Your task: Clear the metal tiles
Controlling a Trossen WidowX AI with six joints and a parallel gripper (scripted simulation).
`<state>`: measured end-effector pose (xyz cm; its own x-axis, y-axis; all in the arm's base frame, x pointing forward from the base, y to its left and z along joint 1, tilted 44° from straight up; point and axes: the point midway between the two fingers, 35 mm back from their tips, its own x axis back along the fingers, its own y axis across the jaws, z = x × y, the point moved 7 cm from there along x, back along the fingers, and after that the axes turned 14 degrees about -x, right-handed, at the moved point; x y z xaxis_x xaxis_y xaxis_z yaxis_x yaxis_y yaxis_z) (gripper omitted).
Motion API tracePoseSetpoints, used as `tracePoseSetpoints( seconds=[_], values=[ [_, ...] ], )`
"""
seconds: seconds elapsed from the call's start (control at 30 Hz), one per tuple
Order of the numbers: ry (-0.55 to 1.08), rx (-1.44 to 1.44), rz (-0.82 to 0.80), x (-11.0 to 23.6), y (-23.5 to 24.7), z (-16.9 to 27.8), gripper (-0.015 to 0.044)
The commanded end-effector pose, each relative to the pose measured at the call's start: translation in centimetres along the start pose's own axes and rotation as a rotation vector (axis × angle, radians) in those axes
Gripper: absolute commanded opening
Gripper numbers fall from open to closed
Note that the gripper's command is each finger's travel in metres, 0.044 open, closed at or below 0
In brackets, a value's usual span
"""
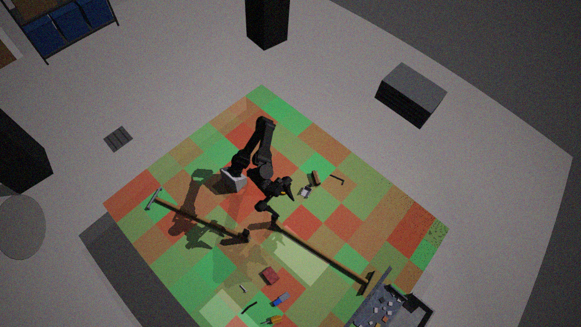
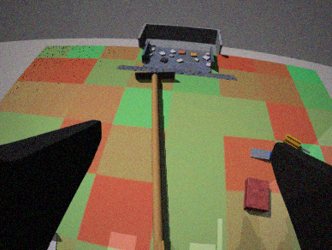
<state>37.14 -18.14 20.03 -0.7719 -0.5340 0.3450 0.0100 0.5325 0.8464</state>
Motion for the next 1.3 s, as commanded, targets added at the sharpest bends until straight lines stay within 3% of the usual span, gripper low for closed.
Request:
tracePoseSetpoints(
  seconds=[0.0,1.27],
  values=[
    [-0.033,-0.006,-0.01,1.5,0.0,0.4,0.044],
    [-0.317,0.039,-0.047,12.3,0.4,6.1,0.044]
  ],
)
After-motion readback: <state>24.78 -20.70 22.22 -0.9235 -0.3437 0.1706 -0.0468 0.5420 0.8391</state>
